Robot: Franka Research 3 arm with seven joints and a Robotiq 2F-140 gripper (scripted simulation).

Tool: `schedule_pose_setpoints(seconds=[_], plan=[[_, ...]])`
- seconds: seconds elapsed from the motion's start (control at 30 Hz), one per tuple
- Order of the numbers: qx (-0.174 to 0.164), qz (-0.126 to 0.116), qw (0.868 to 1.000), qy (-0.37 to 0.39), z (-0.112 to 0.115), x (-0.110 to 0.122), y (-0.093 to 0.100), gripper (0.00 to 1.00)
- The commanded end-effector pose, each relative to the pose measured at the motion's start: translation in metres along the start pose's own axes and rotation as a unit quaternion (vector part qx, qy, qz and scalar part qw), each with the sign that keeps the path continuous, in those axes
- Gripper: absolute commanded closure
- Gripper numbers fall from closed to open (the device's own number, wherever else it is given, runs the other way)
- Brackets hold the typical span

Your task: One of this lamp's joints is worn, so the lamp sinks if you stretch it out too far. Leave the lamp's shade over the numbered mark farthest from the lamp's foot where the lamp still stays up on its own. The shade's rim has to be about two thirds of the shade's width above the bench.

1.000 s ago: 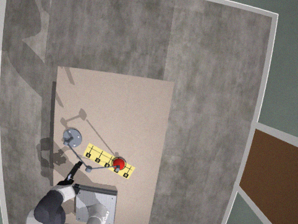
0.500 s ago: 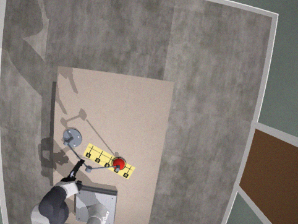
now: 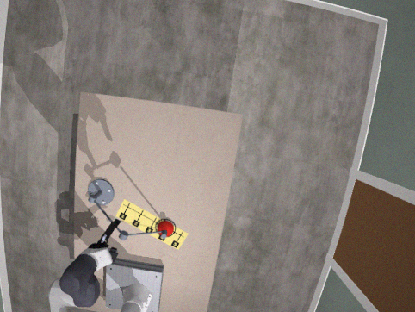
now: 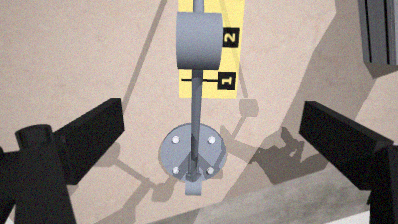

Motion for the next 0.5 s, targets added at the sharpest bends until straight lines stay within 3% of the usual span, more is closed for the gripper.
schedule_pose_setpoints(seconds=[0.0, 0.47], plan=[[-0.001, -0.008, 1.000, -0.004, 0.001, -0.004, -0.008, 0.00], [-0.001, -0.004, 1.000, -0.003, 0.000, -0.003, -0.039, 0.00]])
Point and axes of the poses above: the point where the finger pads meet when closed, its own y axis back along the fingers, its own x axis across the jaws, z = x × y, the point moved 9 cm from there along y, back along the fingers, and after that the axes turned 9 degrees about y, right-handed, at the moved point
